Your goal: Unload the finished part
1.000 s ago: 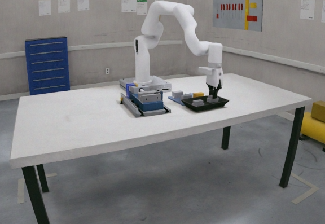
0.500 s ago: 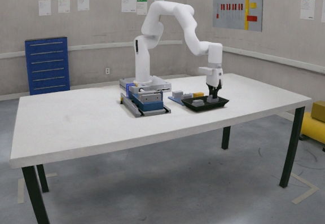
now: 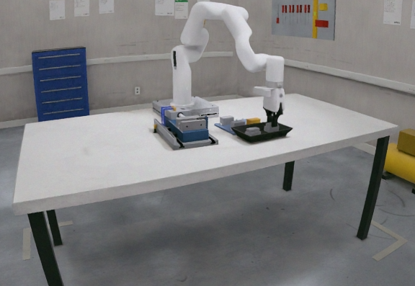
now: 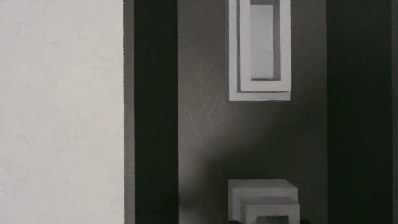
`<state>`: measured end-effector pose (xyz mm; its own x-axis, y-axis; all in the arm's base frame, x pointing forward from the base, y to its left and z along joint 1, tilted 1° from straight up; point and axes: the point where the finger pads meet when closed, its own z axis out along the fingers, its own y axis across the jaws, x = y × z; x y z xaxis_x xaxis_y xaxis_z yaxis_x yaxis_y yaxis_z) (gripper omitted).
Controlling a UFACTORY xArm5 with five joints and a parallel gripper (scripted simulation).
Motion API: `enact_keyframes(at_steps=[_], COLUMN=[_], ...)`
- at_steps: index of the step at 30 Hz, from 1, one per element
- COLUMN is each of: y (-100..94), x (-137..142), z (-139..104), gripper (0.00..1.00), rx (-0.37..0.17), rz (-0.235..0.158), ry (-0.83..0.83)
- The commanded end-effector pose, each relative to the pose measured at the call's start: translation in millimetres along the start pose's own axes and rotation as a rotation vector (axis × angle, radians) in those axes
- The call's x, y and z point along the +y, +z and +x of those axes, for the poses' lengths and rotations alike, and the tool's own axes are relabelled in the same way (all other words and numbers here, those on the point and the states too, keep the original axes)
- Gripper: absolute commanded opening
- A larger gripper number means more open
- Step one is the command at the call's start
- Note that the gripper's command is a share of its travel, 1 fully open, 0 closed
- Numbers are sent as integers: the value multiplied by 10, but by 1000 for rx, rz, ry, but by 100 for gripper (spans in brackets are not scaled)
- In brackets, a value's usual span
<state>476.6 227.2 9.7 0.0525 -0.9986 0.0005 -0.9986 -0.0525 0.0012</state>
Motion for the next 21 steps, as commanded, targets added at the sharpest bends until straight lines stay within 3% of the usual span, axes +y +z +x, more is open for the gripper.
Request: enact_keyframes(at_steps=[1,21], y=[-1,60], x=[-17,-19], z=[-7,-7], gripper=[0,0], rx=[-2,-2], rz=[5,5], ry=[0,0])
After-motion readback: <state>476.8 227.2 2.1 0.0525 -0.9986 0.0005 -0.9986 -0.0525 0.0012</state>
